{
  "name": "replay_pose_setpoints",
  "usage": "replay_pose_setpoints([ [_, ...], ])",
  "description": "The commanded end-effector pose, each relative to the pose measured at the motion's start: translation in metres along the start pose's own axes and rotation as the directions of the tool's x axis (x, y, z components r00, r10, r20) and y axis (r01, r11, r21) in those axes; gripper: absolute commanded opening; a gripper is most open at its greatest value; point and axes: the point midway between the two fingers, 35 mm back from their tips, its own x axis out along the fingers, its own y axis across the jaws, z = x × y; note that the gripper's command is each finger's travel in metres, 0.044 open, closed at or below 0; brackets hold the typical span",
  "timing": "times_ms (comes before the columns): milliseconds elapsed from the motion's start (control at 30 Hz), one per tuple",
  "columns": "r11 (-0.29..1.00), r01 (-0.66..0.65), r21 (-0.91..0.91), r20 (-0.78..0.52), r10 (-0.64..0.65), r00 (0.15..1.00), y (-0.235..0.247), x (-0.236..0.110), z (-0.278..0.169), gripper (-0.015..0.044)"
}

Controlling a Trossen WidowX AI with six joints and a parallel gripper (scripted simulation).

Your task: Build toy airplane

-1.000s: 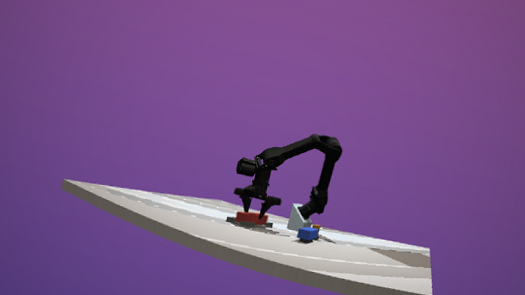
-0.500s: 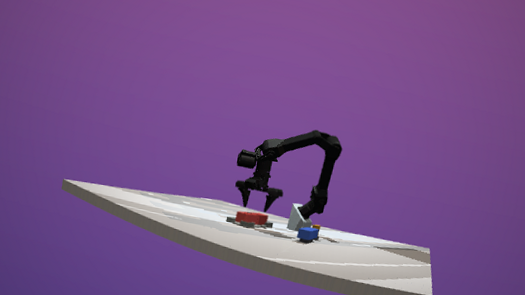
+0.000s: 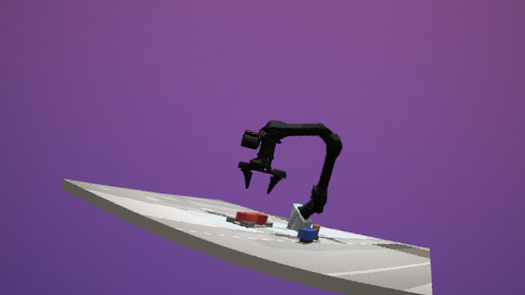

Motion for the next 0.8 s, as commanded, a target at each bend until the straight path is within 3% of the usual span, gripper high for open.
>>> replay_pose_setpoints([
  [0, 0.999, 0.001, -0.045, -0.006, -0.002, 1.0, 0.0, -0.001, 0.0, 0.044],
  [133, 0.999, 0.015, -0.041, -0.007, -0.015, 1.0, 0.019, -0.002, 0.016, 0.044],
  [367, 0.999, 0.038, -0.036, 0.0, -0.038, 0.999, 0.132, 0.001, 0.067, 0.044],
  [600, 0.999, -0.006, -0.045, -0.002, 0.006, 1.0, 0.257, 0.011, 0.073, 0.044],
  [767, 0.999, -0.013, -0.046, -0.003, 0.013, 1.0, 0.269, 0.012, 0.071, 0.044],
])
